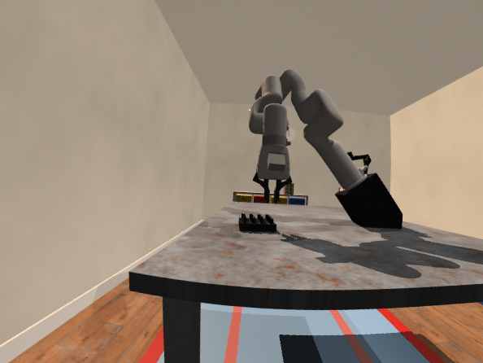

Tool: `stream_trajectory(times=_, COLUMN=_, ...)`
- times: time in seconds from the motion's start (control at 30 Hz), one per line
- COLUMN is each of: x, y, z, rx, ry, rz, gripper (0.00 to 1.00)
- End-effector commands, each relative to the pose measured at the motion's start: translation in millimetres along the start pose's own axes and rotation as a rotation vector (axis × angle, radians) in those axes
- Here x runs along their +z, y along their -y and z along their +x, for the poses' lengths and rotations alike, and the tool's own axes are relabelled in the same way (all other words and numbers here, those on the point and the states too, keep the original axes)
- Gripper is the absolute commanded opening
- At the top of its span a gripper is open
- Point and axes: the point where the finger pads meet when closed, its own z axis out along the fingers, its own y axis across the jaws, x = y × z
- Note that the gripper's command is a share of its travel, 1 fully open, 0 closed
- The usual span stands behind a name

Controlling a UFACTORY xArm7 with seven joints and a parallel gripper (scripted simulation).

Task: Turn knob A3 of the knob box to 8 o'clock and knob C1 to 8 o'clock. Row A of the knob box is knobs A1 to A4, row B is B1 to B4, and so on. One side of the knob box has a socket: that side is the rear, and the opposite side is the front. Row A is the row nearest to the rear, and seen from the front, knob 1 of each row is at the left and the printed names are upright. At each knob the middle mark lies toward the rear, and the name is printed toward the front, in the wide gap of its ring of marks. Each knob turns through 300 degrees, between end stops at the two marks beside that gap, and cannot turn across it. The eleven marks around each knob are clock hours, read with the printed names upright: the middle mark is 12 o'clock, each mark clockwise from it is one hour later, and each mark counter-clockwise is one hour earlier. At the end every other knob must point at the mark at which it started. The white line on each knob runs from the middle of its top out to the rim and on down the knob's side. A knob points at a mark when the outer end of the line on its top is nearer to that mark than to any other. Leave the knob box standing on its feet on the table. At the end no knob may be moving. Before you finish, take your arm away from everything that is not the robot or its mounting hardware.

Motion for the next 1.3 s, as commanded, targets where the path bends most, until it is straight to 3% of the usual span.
stream_trajectory(times=0.0, x=0.6, y=-0.9, z=0.7, rx=0.000, ry=-0.002, rz=-0.002, gripper=0.19)
stream_trajectory(times=1.27, x=36.6, y=-1.8, z=0.1, rx=0.000, ry=-0.002, rz=-0.002, gripper=0.19)
